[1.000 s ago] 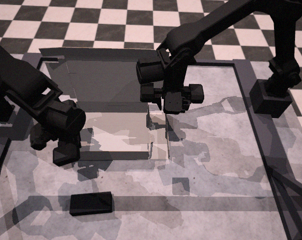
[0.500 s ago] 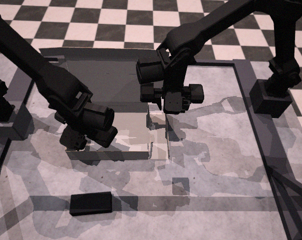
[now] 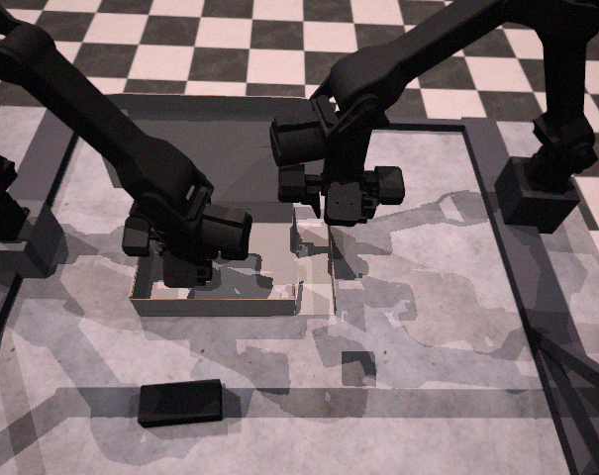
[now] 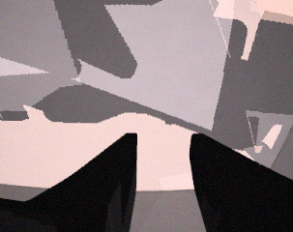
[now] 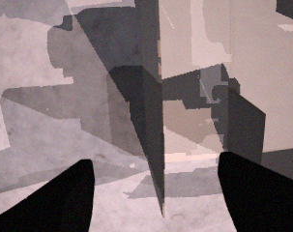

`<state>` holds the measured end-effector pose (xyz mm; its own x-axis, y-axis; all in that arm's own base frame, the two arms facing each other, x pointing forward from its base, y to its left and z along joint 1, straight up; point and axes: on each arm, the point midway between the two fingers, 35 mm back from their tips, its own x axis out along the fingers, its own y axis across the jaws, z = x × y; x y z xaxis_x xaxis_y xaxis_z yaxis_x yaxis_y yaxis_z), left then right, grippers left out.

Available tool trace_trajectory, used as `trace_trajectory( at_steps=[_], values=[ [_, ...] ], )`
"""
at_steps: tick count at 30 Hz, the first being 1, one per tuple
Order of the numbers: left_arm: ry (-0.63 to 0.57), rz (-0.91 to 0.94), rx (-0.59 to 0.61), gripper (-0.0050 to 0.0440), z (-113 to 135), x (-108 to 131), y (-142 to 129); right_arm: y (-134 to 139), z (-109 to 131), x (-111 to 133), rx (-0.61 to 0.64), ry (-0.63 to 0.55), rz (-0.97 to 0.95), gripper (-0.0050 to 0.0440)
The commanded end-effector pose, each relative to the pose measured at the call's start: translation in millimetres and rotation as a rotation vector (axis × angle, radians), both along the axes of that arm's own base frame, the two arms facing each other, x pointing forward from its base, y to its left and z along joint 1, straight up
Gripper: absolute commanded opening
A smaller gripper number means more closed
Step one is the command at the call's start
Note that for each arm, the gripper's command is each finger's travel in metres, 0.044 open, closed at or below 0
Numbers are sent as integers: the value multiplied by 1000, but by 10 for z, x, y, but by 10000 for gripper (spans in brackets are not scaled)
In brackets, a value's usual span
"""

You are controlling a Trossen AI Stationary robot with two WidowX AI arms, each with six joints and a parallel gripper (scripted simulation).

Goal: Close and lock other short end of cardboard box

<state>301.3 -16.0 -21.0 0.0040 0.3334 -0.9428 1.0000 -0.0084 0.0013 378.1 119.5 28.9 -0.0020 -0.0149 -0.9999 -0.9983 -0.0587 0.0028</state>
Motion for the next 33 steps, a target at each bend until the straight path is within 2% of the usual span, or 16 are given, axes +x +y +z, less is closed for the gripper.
trace_trajectory(
  at_steps=[1,26,33],
  values=[
    [-25,23,3,102,53,76,3,18,96,36,14,-24,3,243],
    [-25,23,3,102,-279,69,5,18,96,36,14,-24,3,243],
    [-32,23,-2,102,-252,119,-30,18,96,36,14,-24,3,243]
  ],
)
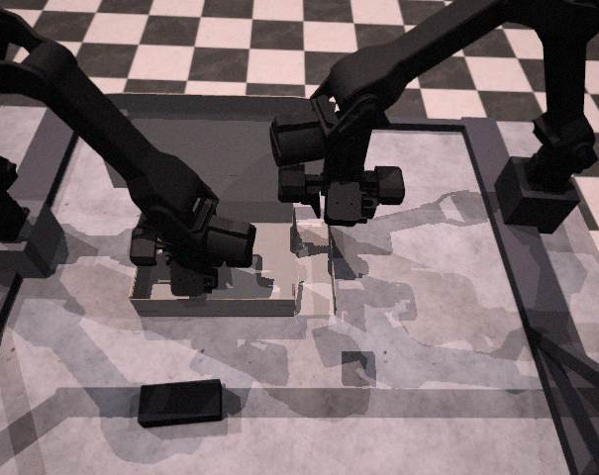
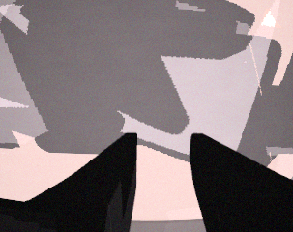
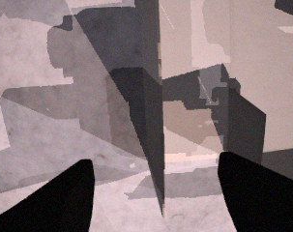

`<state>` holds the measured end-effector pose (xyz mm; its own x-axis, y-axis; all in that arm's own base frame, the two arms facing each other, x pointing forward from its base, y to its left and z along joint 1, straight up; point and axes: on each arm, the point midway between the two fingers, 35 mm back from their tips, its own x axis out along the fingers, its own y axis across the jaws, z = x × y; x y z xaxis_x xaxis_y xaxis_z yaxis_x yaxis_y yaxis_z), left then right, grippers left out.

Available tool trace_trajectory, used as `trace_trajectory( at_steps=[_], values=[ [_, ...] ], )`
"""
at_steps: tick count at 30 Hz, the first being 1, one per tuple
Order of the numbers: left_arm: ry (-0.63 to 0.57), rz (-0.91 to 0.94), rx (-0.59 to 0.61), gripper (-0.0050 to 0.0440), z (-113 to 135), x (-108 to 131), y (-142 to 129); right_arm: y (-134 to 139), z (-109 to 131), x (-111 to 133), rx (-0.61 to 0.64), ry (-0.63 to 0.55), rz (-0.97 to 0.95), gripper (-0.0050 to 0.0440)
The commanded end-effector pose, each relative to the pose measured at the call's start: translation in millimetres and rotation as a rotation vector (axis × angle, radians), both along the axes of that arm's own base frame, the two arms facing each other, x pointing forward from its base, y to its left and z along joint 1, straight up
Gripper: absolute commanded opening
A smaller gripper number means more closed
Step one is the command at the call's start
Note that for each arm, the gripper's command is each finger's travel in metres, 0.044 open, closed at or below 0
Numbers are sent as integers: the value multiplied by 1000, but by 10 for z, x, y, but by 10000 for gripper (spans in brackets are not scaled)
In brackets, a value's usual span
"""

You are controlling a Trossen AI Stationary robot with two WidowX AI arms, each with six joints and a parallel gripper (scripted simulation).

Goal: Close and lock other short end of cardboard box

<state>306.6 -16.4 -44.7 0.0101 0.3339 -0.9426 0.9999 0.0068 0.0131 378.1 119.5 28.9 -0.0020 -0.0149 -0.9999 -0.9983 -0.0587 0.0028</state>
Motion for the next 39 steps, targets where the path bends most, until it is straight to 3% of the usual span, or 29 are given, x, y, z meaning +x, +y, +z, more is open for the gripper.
trace_trajectory(
  at_steps=[1,12,17,39],
  values=[
    [-18,8,-2,102,-23,72,-30,18,96,36,14,-24,3,243],
    [-3,10,7,102,-141,-61,32,18,96,36,14,-24,3,243],
    [-13,-1,-3,102,-160,47,-13,27,107,38,14,-24,3,243],
    [-13,-1,-3,102,-161,49,-14,27,104,36,14,-24,3,243]
  ],
)
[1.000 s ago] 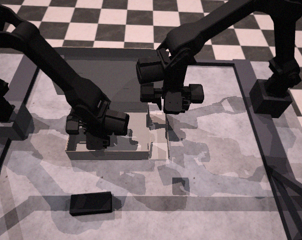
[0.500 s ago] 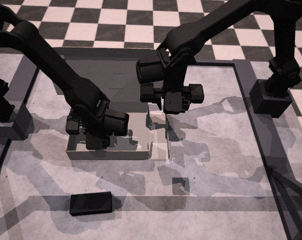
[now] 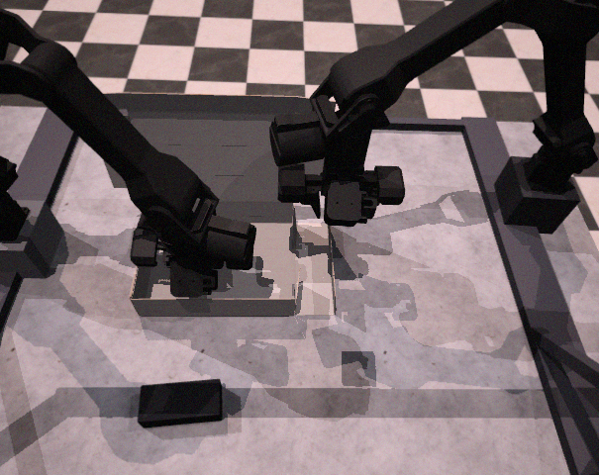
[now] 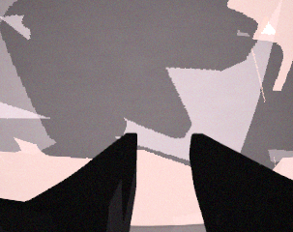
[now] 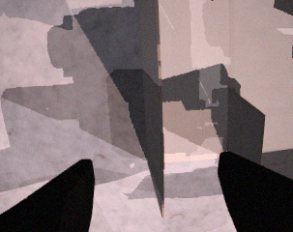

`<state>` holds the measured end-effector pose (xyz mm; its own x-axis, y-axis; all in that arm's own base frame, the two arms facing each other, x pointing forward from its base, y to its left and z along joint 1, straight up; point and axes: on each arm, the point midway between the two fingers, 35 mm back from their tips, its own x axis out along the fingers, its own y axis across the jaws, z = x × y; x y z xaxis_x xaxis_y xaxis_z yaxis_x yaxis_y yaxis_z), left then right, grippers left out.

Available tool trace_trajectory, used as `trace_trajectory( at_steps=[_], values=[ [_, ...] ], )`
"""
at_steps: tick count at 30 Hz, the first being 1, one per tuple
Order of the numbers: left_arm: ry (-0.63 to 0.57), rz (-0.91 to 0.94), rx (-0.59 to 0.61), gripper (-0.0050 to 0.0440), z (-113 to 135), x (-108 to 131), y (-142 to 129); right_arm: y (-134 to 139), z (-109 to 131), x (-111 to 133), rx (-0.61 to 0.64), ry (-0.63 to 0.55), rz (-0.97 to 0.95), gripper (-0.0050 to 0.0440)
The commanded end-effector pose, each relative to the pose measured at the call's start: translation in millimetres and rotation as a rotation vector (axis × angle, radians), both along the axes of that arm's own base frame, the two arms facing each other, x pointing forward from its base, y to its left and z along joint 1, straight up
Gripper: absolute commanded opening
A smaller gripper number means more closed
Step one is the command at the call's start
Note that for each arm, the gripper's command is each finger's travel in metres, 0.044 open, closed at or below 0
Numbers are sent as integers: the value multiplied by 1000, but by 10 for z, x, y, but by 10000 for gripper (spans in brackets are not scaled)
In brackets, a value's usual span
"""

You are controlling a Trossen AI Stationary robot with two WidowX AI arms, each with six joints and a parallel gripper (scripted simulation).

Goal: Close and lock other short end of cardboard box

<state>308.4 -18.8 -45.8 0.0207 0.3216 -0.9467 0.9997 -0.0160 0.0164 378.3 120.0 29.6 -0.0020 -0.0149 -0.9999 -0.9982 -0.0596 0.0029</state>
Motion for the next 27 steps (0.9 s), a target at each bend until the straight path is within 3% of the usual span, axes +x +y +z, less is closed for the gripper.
trace_trajectory(
  at_steps=[1,12,27],
  values=[
    [-10,22,10,102,-150,31,10,22,96,34,14,-24,2,243],
    [-10,22,10,102,-150,31,10,23,80,37,14,-24,2,243],
    [-10,22,10,102,-150,31,10,28,-127,60,14,-24,2,243]
  ],
)
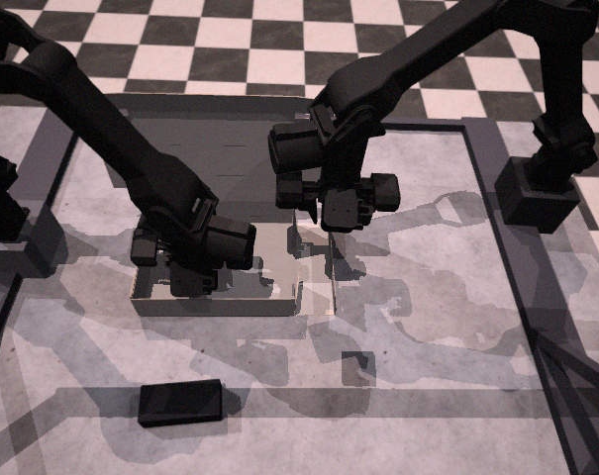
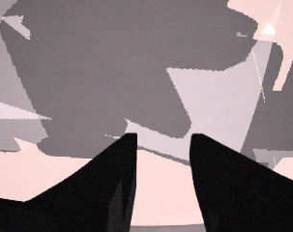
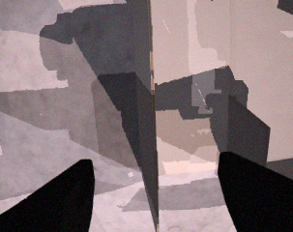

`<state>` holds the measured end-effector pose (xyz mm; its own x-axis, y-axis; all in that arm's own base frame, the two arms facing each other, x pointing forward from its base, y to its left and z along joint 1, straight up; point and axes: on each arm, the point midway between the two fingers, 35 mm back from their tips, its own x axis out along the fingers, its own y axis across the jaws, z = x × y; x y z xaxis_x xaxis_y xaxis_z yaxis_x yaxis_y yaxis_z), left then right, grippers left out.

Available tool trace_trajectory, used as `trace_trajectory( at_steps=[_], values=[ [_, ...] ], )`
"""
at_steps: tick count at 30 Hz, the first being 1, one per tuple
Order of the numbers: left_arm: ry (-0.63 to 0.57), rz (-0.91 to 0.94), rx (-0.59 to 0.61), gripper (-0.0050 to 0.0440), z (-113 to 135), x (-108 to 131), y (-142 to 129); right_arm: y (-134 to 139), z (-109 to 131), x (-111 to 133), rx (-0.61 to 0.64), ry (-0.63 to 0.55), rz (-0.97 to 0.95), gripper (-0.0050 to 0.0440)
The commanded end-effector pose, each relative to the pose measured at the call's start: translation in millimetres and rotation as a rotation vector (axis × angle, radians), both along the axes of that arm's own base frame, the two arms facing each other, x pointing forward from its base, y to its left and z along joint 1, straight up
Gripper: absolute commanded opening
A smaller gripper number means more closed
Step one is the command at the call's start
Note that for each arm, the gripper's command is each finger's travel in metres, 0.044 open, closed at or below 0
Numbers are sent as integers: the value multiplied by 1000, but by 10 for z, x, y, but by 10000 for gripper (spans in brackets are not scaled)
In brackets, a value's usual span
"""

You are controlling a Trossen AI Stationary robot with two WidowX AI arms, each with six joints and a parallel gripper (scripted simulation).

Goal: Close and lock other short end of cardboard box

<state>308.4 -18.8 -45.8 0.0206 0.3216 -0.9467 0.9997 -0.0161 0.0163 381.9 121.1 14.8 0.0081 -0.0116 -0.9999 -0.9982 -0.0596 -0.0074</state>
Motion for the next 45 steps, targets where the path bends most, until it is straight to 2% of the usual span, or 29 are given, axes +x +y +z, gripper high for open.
trace_trajectory(
  at_steps=[1,21,23,25,31,45],
  values=[
    [-10,22,10,102,-150,31,10,17,4,25,10,-14,2,243],
    [-10,22,10,102,-150,31,10,18,-296,36,10,-14,2,243],
    [-10,22,10,102,-150,31,10,16,-441,33,10,-14,2,195],
    [-10,22,10,102,-150,31,10,6,-689,14,10,-14,2,147],
    [-10,22,10,102,-150,31,10,5,-711,11,10,-13,2,5],
    [-10,22,10,102,-150,31,9,5,-711,12,10,-14,1,5]
  ],
)
